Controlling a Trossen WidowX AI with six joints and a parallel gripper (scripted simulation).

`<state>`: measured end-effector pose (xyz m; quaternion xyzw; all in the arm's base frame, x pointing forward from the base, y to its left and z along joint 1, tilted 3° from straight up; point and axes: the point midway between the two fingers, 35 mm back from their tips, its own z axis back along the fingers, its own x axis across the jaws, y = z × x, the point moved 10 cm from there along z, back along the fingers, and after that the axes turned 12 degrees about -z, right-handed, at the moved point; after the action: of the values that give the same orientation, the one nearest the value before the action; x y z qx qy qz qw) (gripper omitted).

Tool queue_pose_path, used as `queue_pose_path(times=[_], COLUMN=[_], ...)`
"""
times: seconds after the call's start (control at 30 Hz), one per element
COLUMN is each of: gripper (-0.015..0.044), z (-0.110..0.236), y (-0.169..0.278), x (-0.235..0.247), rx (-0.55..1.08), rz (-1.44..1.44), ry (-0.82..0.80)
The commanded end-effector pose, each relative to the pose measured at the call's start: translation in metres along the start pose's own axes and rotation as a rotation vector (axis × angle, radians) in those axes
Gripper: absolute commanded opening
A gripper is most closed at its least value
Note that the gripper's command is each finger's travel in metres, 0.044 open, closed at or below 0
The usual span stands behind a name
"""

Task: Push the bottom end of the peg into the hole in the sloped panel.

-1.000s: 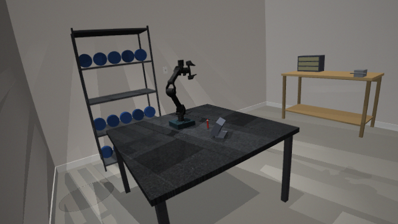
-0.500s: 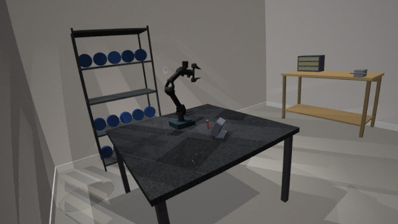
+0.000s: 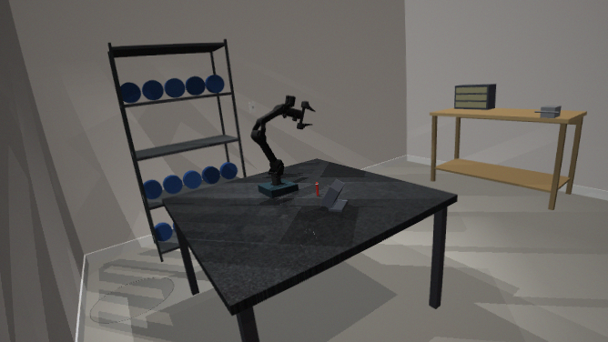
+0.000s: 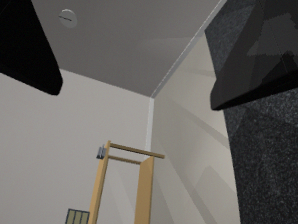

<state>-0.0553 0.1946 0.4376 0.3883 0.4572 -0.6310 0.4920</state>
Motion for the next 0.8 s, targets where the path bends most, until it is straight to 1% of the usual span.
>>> queue_pose_path(times=[0.0, 0.4, 0.77], gripper=[0.0440, 0.0440, 0.0440], z=[-0.013, -0.043, -0.060], y=[0.008, 0.034, 0.065], x=[0.005, 0.013, 0.020], rx=[0.044, 0.186, 0.310], rz=[-0.039, -0.165, -0.268], ry=[-0.039, -0.122, -0.174])
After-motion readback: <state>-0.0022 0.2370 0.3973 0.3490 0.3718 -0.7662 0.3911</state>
